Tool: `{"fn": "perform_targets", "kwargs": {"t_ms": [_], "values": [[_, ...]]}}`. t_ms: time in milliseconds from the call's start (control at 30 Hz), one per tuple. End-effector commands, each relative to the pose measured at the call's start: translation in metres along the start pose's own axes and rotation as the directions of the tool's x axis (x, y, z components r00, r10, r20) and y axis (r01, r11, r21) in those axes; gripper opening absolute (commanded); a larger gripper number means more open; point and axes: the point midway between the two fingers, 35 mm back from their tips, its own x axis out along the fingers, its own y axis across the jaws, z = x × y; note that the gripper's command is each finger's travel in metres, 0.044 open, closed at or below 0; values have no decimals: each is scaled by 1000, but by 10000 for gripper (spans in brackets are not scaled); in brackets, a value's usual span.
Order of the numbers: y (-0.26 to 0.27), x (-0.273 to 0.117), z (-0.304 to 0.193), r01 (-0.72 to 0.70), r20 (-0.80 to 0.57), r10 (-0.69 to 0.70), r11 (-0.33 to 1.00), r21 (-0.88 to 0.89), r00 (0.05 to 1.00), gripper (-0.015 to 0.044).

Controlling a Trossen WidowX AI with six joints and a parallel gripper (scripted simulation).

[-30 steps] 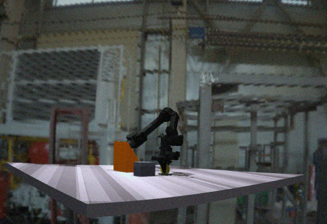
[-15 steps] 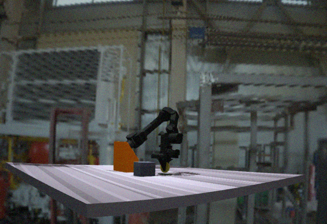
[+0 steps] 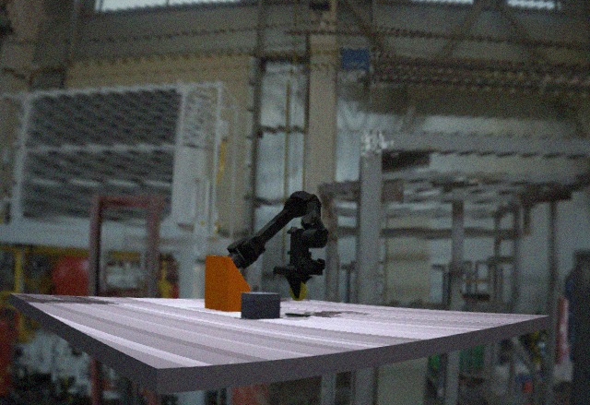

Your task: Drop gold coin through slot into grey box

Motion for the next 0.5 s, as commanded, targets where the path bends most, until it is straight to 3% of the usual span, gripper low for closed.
{"fn": "perform_targets", "kwargs": {"t_ms": [0,467], "values": [[0,-11,1,5,3,-5,1000,-10,1000,0],[3,-46,-2,-2,4,2,1000,-10,1000,0]]}}
